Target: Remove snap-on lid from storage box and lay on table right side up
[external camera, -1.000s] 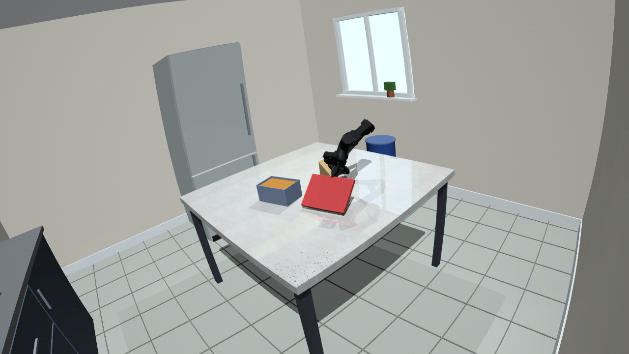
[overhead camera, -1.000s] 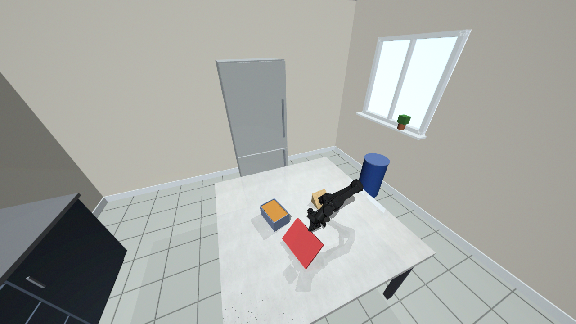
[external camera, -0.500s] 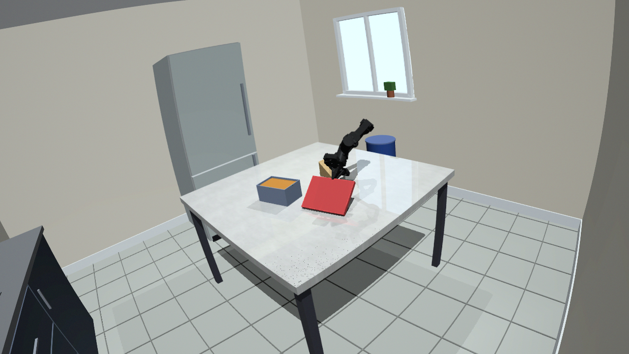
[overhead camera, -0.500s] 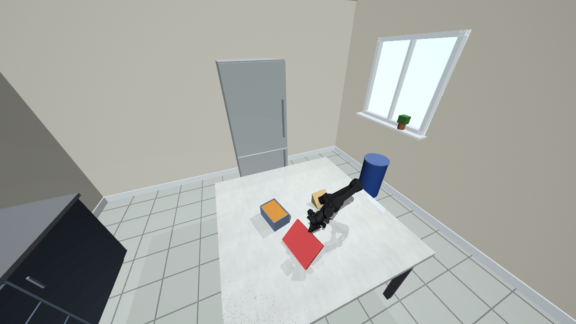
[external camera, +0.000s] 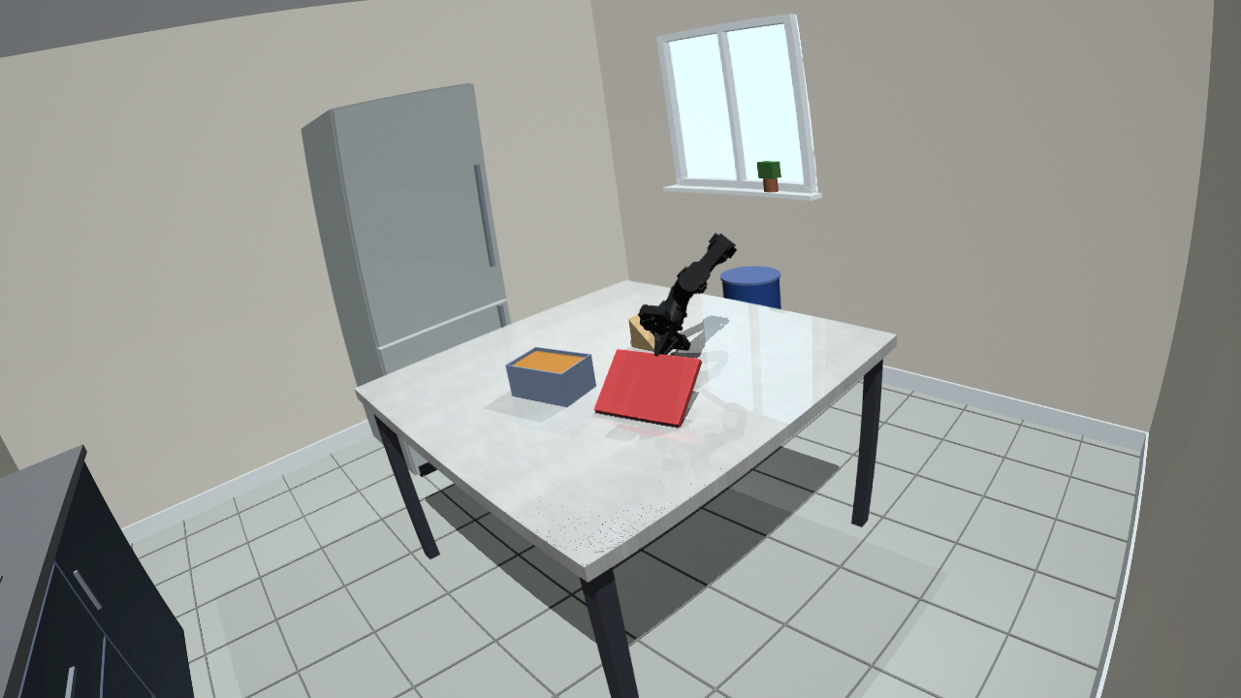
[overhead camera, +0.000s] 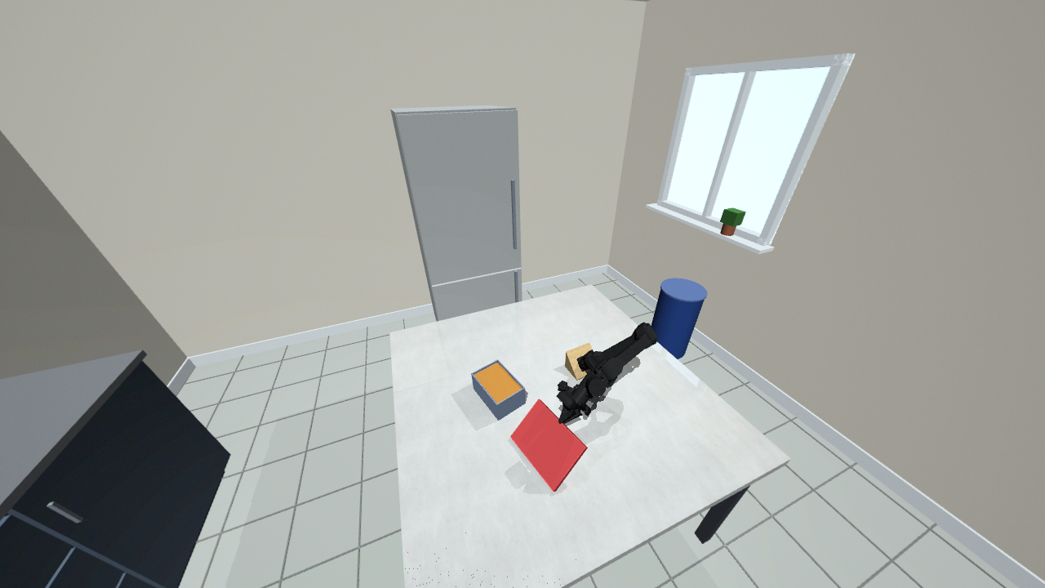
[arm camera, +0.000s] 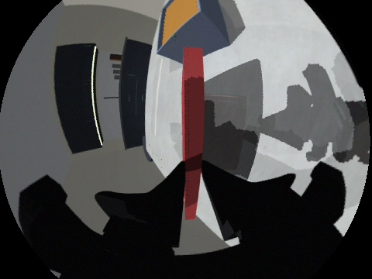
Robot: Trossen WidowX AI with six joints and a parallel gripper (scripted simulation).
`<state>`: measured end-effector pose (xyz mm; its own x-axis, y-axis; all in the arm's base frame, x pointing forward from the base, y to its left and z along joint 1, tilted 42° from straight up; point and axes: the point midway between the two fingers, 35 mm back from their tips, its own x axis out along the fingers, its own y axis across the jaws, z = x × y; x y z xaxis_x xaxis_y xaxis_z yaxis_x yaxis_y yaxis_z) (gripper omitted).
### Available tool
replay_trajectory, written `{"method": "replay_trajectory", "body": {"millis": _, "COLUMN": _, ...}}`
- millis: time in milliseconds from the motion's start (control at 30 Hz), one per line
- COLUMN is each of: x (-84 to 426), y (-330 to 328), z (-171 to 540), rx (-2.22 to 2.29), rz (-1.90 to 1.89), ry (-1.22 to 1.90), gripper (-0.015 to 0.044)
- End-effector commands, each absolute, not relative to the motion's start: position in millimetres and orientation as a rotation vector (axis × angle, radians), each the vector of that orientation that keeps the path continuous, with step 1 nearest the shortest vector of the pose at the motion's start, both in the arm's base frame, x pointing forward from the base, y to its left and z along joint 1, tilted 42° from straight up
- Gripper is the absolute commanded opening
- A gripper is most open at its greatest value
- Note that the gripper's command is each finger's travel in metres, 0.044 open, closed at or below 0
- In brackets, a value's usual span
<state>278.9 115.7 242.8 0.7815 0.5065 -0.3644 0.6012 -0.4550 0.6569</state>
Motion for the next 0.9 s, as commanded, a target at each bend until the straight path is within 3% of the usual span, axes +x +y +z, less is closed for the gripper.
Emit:
{"method": "replay_trajectory", "body": {"millis": 0, "x": 278, "y": 120, "z": 236, "rx": 2.143, "rz": -0.155, "ry": 0.835, "gripper": 0.0}}
{"method": "replay_trajectory", "body": {"millis": 867, "x": 278, "y": 134, "z": 221, "rx": 2.144, "rz": -0.154, "ry": 0.835, "gripper": 0.0}}
